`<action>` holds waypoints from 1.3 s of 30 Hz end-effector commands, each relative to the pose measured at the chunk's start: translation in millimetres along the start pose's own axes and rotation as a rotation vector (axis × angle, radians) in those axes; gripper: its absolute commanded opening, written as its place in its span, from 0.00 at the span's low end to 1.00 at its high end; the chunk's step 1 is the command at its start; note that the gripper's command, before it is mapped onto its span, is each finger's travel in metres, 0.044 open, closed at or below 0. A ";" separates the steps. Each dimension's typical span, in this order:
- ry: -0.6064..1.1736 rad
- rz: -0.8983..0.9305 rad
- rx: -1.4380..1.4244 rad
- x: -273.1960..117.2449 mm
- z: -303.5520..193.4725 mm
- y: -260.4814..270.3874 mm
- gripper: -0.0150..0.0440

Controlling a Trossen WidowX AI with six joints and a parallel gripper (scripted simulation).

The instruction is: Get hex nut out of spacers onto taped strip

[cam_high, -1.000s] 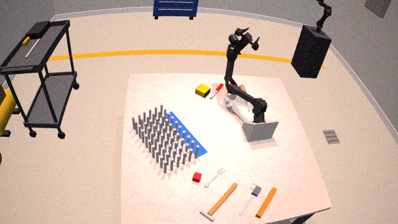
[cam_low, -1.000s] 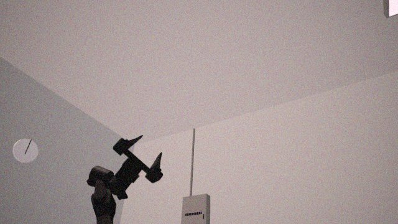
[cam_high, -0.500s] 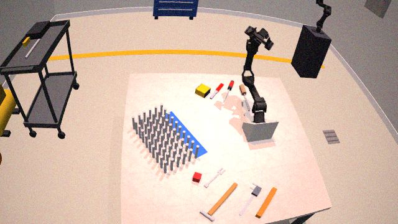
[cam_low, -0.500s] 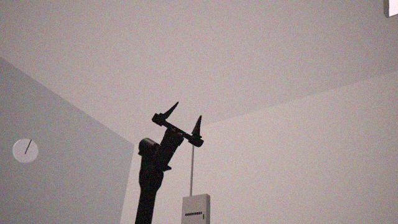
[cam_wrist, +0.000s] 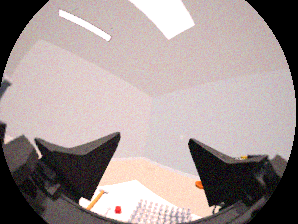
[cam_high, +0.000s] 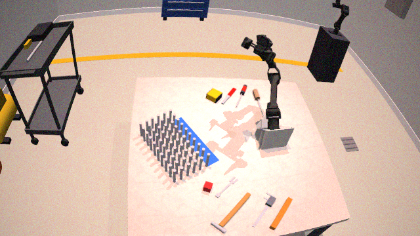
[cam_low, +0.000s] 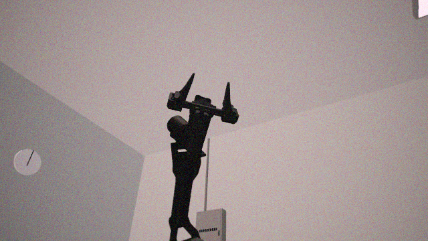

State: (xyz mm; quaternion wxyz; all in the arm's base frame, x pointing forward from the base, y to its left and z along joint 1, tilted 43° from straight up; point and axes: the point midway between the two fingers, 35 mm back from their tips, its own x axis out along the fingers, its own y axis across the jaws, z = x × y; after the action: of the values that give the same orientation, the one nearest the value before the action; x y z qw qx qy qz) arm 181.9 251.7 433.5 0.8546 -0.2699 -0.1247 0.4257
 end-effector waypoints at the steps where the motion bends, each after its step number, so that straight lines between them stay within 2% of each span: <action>1: 0.112 -0.083 0.051 22.3 -47.3 -16.5 1.00; 8: 0.310 -0.213 0.093 38.8 -138.4 -50.1 1.00; 16: 0.519 -0.347 0.151 25.8 -242.5 -85.7 1.00; 23: 0.702 -0.521 0.282 -20.6 -352.0 -117.1 1.00; 30: 0.865 -0.709 0.435 -98.8 -448.1 -127.0 1.00; 33: 0.895 -0.749 0.469 -117.5 -465.1 -125.7 1.00; 39: 0.895 -0.749 0.469 -117.5 -465.1 -125.7 1.00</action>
State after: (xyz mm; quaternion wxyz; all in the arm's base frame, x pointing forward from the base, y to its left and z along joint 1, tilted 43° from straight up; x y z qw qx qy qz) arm 400.4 -67.4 127.0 0.9516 -0.1696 0.2530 -0.0409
